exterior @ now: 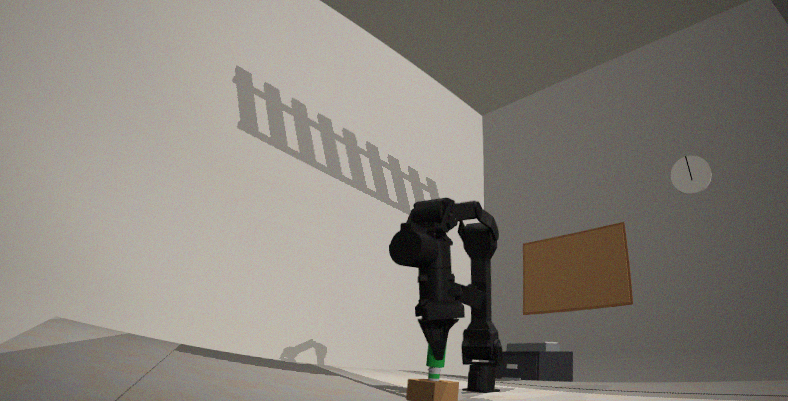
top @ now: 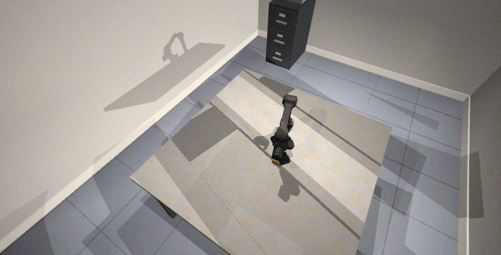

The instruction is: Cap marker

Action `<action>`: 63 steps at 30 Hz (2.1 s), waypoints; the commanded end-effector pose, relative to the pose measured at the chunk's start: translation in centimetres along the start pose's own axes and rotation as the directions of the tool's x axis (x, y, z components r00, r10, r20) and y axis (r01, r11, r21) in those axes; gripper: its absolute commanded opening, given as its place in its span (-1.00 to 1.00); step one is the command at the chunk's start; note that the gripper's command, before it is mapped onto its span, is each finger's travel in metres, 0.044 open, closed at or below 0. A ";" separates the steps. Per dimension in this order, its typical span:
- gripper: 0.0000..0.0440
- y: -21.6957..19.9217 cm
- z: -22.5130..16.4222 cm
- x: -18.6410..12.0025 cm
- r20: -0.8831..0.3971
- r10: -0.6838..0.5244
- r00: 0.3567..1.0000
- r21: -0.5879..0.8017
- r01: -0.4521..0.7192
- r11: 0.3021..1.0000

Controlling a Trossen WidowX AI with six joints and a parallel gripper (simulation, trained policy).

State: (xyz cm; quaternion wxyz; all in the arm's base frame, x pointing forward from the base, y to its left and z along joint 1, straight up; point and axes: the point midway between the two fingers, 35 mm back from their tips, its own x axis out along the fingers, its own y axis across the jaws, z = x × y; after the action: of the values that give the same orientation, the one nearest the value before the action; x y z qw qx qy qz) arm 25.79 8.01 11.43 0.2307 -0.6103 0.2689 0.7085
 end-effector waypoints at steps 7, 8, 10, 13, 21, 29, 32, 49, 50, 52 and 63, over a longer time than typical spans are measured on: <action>-0.99 0.0 0.3 2.5 0.020 0.002 1.000 -0.057 -0.001 0.998; -0.87 0.1 0.2 2.7 0.019 0.006 1.000 -0.060 -0.005 0.998; -0.84 0.4 0.5 3.1 0.030 0.014 0.999 -0.068 -0.012 0.998; -0.82 0.3 0.4 3.3 0.021 0.009 1.000 -0.085 -0.008 0.996; -0.77 0.2 0.0 3.7 -0.005 -0.005 1.000 -0.123 0.004 0.992; -0.70 0.1 -0.5 4.1 -0.031 -0.020 0.999 -0.158 0.015 0.987; -0.67 0.1 -0.6 4.1 -0.041 -0.025 0.999 -0.173 0.018 0.985; -0.50 0.2 -1.1 4.3 -0.082 -0.052 0.995 -0.250 0.030 0.968; -0.49 0.2 -1.2 4.3 -0.084 -0.053 0.995 -0.254 0.030 0.967; -0.47 0.2 -1.2 4.3 -0.088 -0.056 0.995 -0.263 0.031 0.964; -0.35 0.6 -1.4 4.4 -0.103 -0.061 0.993 -0.310 0.026 0.950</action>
State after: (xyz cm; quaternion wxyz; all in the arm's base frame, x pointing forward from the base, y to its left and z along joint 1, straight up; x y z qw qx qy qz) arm 25.83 7.63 7.76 0.1474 -0.6814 0.1453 0.7020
